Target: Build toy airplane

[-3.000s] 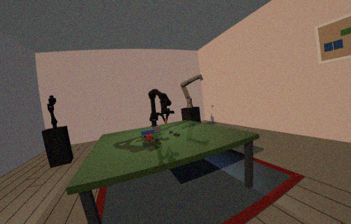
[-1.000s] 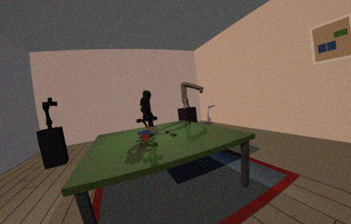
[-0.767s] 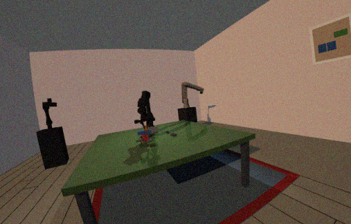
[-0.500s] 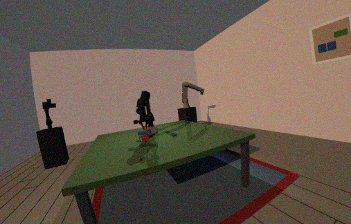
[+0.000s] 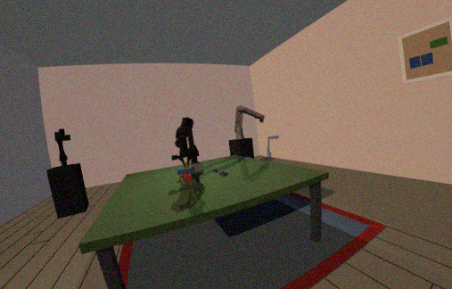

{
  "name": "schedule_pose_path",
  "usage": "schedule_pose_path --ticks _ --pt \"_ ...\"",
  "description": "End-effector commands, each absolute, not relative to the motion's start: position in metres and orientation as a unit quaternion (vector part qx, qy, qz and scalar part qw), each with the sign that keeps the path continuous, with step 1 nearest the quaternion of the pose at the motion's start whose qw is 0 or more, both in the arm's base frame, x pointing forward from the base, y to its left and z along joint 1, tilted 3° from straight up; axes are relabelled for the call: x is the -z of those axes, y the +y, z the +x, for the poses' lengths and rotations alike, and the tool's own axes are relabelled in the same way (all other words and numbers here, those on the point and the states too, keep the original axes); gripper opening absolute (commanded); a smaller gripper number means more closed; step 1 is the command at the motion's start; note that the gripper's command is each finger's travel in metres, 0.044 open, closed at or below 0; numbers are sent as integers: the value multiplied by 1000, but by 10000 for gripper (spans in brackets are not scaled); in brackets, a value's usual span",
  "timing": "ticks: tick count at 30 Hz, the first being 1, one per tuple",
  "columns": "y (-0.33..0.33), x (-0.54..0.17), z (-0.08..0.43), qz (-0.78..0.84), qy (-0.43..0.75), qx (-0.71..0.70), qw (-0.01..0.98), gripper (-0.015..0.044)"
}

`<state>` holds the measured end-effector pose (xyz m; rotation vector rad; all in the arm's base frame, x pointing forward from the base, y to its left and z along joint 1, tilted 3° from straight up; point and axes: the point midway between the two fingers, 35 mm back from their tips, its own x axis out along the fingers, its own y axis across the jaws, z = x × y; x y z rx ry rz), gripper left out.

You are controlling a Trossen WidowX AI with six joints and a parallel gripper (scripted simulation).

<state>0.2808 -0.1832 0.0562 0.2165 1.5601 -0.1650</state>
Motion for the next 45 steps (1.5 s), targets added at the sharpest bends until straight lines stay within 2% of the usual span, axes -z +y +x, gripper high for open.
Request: schedule_pose_path --ticks 1,34,39,41,44,45 --pt "-184 -56 281 95 701 74 703 65" --pt "-184 -16 281 95 701 74 703 65" --pt "-183 -18 282 97 700 74 703 31" --pt "-183 -18 282 97 700 74 703 0" --pt "-183 -18 282 97 700 74 703 0" --pt "-183 -18 282 97 700 74 703 26"
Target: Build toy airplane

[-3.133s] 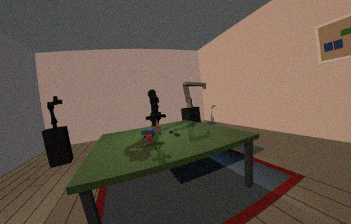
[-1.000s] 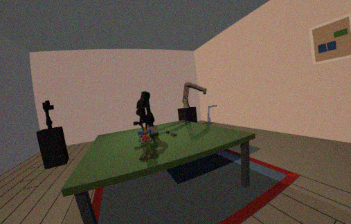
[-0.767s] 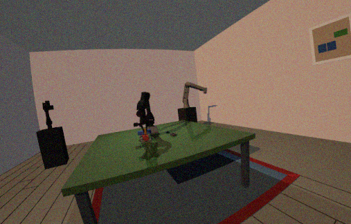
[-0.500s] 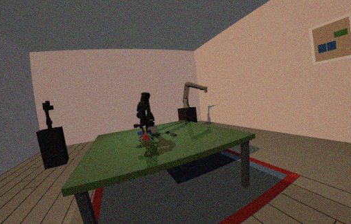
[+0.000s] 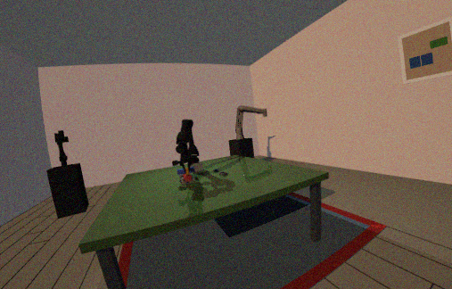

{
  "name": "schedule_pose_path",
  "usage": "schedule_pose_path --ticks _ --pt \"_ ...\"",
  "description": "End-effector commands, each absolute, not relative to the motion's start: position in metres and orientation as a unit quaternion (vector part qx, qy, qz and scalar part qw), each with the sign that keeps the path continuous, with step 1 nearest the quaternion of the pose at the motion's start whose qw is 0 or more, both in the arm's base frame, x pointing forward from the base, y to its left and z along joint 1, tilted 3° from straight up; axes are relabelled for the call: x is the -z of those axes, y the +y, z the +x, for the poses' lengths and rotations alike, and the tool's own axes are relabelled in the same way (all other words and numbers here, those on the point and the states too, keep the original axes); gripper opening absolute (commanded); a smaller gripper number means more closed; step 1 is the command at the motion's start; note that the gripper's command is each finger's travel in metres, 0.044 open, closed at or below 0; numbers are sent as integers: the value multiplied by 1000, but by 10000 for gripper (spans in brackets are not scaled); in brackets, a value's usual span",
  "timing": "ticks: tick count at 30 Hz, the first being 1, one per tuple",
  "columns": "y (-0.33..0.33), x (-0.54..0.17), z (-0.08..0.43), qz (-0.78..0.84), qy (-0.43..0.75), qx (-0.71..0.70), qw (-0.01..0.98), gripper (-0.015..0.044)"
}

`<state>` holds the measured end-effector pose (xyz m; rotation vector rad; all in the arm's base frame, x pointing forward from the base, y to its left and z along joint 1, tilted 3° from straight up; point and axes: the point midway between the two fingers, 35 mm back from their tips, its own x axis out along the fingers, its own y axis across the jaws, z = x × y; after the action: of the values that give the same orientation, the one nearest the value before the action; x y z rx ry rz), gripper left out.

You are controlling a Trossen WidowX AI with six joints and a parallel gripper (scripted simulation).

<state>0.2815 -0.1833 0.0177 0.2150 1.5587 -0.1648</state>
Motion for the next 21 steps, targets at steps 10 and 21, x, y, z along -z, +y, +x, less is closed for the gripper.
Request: schedule_pose_path --ticks 10,21 --pt "-183 -18 282 97 700 74 703 260" --pt "-186 -39 284 96 701 74 703 260"
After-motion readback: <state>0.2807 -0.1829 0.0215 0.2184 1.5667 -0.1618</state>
